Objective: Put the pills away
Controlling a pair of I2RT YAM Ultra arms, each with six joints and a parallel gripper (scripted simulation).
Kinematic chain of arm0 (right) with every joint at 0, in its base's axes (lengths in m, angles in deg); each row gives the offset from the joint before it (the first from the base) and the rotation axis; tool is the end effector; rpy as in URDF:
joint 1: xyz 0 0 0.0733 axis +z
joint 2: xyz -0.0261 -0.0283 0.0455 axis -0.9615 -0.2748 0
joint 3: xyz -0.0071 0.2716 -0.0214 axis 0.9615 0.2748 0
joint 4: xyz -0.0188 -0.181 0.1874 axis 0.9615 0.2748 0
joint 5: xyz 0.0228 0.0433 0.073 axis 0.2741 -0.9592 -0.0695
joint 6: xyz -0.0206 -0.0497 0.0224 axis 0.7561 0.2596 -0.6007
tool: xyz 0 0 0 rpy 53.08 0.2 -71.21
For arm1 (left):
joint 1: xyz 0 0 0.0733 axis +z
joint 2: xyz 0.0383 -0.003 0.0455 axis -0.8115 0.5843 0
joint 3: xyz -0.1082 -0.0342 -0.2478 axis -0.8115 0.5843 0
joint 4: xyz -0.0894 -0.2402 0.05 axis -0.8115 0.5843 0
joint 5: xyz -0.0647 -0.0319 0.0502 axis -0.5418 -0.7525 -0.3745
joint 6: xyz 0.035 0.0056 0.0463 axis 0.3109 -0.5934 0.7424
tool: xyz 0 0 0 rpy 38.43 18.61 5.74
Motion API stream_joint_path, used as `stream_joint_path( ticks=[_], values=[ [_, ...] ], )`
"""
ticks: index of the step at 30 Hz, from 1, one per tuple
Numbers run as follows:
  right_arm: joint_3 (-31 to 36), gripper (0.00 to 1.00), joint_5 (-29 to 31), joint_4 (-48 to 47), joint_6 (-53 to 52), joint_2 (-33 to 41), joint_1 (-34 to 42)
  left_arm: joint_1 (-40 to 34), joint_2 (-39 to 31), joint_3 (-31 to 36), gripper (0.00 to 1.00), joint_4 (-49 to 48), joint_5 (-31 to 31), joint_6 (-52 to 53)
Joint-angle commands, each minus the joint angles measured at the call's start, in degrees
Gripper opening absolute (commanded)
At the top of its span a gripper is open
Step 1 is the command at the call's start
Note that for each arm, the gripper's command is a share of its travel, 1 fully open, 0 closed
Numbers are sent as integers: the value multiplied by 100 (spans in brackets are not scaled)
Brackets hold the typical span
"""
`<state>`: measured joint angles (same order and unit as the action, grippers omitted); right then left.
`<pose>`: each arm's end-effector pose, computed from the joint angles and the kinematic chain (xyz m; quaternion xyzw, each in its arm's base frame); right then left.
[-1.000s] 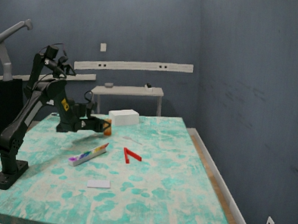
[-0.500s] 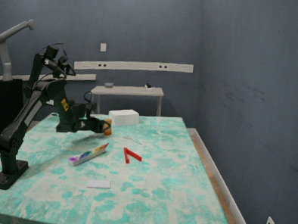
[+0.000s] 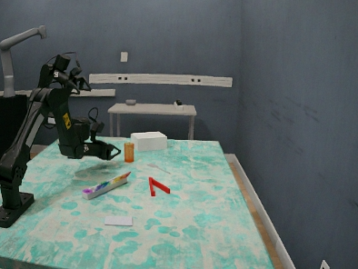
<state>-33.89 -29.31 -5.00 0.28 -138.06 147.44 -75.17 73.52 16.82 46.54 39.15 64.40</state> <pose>0.1432 0.4245 0.0761 -0.3289 0.7043 0.2572 0.5742 -0.0833 0.0348 0.3351 0.1564 0.8281 -0.0716 0.5335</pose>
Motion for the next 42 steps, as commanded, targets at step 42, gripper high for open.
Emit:
stream_joint_path(
  ticks=[42],
  values=[
    [3103,56,638,1645,273,5466,-1724,20,101,-124,100,-31,11,-10]
  ],
)
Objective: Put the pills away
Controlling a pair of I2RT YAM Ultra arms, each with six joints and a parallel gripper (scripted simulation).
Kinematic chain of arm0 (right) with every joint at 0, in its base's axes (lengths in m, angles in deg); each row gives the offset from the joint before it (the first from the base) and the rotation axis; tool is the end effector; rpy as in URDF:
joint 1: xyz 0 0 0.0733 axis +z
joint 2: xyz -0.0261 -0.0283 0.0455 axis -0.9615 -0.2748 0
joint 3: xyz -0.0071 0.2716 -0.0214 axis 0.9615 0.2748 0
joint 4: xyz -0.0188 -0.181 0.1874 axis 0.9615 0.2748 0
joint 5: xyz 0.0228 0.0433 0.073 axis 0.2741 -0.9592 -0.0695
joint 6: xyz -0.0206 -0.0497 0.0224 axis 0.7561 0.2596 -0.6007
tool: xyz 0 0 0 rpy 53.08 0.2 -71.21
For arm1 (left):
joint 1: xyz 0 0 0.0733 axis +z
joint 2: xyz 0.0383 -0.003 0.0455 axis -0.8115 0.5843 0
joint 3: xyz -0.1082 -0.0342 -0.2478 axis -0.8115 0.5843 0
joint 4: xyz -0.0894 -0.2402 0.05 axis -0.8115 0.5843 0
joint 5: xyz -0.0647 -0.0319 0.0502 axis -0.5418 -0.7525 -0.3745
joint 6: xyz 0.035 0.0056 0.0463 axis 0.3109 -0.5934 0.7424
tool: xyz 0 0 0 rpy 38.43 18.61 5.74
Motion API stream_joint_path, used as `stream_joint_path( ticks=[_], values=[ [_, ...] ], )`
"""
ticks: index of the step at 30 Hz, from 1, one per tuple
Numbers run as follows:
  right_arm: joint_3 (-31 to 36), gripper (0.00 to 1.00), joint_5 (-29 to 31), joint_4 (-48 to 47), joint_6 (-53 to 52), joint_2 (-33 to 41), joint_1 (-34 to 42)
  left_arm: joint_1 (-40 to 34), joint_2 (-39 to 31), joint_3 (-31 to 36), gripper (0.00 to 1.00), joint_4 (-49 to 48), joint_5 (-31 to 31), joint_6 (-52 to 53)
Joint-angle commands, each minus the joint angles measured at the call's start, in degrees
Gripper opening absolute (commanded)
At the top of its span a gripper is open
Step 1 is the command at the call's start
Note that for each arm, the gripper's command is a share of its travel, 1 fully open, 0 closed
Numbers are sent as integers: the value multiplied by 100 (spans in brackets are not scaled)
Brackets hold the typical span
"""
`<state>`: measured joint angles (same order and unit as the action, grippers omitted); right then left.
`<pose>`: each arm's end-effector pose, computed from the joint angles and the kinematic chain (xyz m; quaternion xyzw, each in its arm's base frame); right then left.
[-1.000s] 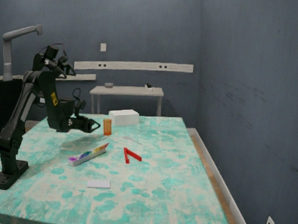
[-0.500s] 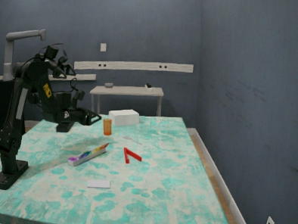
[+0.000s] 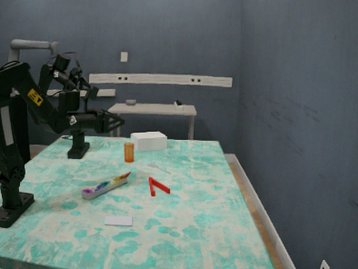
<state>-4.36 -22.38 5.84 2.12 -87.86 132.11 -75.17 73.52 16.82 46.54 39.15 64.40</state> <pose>0.1762 0.2442 0.2281 -0.1661 0.7052 0.1687 0.6683 -0.0833 0.0348 0.3351 0.1564 0.8281 -0.0716 0.5335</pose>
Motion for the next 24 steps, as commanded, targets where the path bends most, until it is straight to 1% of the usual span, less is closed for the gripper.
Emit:
stream_joint_path(
  ticks=[1,7,12,13,15,16,20,24],
  values=[
    [166,56,-68,706,106,646,-304,20,101,-124,100,-31,11,-10],
    [-39,56,-307,1750,201,1825,-1128,20,101,-124,100,-31,11,-10],
    [-358,56,-689,2651,232,2542,-1986,20,101,-124,100,-31,11,-10],
    [-448,56,-781,2817,233,2637,-2169,20,101,-124,100,-31,11,-10],
    [-448,56,-781,2817,233,2637,-2169,20,101,-124,100,-31,11,-10],
    [-609,56,-957,3073,195,2697,-2409,20,101,-124,100,-31,11,-10],
    [-995,56,-1315,3554,230,2884,-3113,20,101,-124,100,-31,11,-10],
    [-1437,56,-1734,3954,203,2846,-3833,20,101,-124,100,-31,11,-10]
  ],
)
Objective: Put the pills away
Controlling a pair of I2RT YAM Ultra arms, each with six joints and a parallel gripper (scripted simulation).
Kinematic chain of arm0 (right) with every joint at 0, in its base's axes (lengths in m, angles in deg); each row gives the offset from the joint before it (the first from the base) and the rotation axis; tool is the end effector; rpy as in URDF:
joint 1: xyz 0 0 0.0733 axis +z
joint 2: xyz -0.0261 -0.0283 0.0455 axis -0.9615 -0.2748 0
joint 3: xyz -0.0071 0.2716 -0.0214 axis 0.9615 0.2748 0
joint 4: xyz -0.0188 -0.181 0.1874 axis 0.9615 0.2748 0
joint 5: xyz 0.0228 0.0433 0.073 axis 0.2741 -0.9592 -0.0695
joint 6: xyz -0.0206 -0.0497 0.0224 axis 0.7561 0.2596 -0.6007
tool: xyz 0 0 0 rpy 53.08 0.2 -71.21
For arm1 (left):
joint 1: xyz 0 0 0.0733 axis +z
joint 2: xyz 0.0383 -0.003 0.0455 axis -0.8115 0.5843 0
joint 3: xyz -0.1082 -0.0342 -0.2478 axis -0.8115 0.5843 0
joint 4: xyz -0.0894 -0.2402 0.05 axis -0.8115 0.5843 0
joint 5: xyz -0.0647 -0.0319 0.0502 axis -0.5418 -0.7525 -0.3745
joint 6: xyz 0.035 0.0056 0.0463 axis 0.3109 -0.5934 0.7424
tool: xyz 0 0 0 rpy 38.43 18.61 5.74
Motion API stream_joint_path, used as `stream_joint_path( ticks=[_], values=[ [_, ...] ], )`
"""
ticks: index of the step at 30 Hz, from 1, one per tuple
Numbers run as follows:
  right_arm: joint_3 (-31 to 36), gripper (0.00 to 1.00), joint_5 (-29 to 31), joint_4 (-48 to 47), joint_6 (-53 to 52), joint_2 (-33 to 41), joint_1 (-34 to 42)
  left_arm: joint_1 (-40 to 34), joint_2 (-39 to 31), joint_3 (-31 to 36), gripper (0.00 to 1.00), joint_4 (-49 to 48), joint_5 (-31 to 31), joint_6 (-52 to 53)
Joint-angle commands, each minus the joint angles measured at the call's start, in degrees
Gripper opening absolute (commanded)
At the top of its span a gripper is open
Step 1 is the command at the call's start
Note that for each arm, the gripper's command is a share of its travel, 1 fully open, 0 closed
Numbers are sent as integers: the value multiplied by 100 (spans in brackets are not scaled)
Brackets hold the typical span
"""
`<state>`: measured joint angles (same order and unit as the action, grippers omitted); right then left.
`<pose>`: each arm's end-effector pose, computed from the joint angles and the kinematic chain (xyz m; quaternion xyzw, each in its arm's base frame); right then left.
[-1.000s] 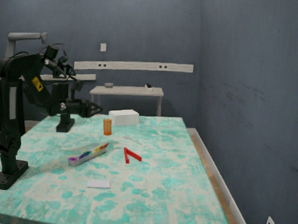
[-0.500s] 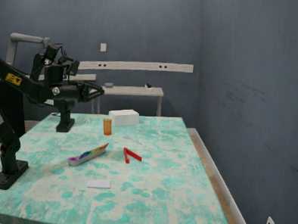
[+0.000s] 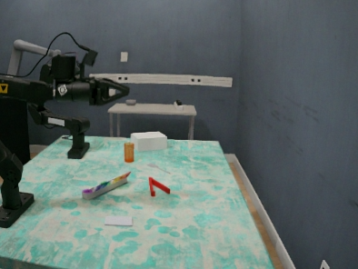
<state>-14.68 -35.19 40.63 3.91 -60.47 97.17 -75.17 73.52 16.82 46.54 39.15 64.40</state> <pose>0.2200 0.0810 0.3459 -0.0287 0.7089 0.0371 0.7038 -0.0833 0.0348 0.3351 0.1564 0.8281 -0.0716 0.5335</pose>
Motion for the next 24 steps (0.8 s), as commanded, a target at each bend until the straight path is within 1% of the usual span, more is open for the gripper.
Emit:
stream_joint_path(
  ticks=[1,6,8,15,21,23,24],
  values=[
    [-518,56,-555,557,13,89,-508,20,101,-124,100,-31,11,-10],
    [-1054,56,-1022,888,-64,-123,-1271,20,101,-124,100,-31,11,-10],
    [-1054,56,-1022,888,-64,-123,-1271,20,101,-124,100,-31,11,-10],
    [-1686,56,-1490,1203,-98,-394,-2035,20,101,-124,100,-31,11,-10],
    [-1911,56,-1633,1309,-110,-511,-2257,20,101,-124,100,-31,11,-10],
    [-1907,79,-1637,1428,20,-508,-2217,20,101,-124,100,-31,11,-10],
    [-1907,79,-1637,1428,20,-508,-2217,20,101,-124,100,-31,11,-10]
  ],
)
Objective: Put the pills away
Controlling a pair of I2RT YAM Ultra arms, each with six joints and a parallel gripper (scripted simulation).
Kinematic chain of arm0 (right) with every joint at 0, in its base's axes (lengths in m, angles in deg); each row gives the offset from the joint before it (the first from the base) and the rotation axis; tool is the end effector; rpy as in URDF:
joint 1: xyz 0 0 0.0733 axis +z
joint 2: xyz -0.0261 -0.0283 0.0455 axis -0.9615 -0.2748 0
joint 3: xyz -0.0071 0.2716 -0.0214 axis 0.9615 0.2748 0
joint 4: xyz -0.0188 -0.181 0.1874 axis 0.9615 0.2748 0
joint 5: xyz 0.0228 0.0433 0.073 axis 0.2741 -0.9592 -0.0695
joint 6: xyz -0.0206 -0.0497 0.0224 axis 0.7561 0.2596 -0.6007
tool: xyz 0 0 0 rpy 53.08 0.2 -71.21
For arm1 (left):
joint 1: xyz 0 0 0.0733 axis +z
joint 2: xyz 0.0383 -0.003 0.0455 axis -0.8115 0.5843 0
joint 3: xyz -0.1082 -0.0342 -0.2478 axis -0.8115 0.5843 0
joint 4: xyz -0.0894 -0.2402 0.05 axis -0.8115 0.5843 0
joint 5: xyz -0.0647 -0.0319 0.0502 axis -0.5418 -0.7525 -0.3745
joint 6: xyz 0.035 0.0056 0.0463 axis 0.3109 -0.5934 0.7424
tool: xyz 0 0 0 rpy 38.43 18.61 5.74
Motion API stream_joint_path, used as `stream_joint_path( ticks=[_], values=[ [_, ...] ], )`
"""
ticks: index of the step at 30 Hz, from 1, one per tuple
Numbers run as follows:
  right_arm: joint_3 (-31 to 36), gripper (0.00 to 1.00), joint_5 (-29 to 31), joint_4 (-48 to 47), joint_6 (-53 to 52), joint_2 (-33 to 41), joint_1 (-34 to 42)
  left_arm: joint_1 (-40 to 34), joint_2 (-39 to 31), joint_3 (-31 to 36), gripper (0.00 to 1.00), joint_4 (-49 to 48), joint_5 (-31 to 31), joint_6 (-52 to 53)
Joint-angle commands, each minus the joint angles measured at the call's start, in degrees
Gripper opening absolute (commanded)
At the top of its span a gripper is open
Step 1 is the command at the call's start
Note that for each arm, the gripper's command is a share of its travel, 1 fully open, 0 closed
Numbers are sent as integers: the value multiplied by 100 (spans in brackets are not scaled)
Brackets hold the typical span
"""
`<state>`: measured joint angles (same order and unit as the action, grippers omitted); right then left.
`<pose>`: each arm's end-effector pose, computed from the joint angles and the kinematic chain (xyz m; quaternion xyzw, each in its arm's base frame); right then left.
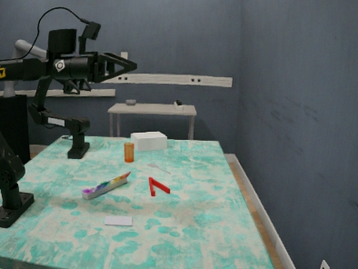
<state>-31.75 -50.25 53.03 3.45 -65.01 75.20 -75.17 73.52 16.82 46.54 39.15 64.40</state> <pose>0.2457 0.0039 0.4117 0.0176 0.7085 -0.0019 0.7054 -0.0833 0.0348 0.3351 0.1564 0.8281 -0.0716 0.5335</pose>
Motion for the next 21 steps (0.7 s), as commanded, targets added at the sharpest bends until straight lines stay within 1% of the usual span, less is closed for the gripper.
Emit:
stream_joint_path(
  ticks=[1,3,5,7,9,12,16,18,19,21],
  values=[
    [-200,79,-131,189,66,-54,-20,20,101,-124,100,-31,11,-10],
    [-90,100,-79,467,187,99,70,20,101,-124,100,-31,11,-10],
    [9,100,-9,853,352,188,195,20,101,-124,100,-31,11,-10],
    [213,100,48,1447,590,306,439,20,101,-124,100,-31,11,-10],
    [350,100,116,1911,756,405,811,20,101,-124,100,-31,11,-10],
    [479,100,379,2517,733,388,1481,20,101,-124,100,-31,11,-10],
    [579,100,700,3227,514,85,2490,20,101,-124,100,-31,11,-10],
    [579,100,700,3227,514,85,2490,20,101,-124,100,-31,11,-10],
    [535,100,818,3361,296,-112,2854,20,101,-124,100,-31,11,-10],
    [474,100,736,3559,171,-417,3279,20,101,-124,100,-31,11,-10]
  ],
)
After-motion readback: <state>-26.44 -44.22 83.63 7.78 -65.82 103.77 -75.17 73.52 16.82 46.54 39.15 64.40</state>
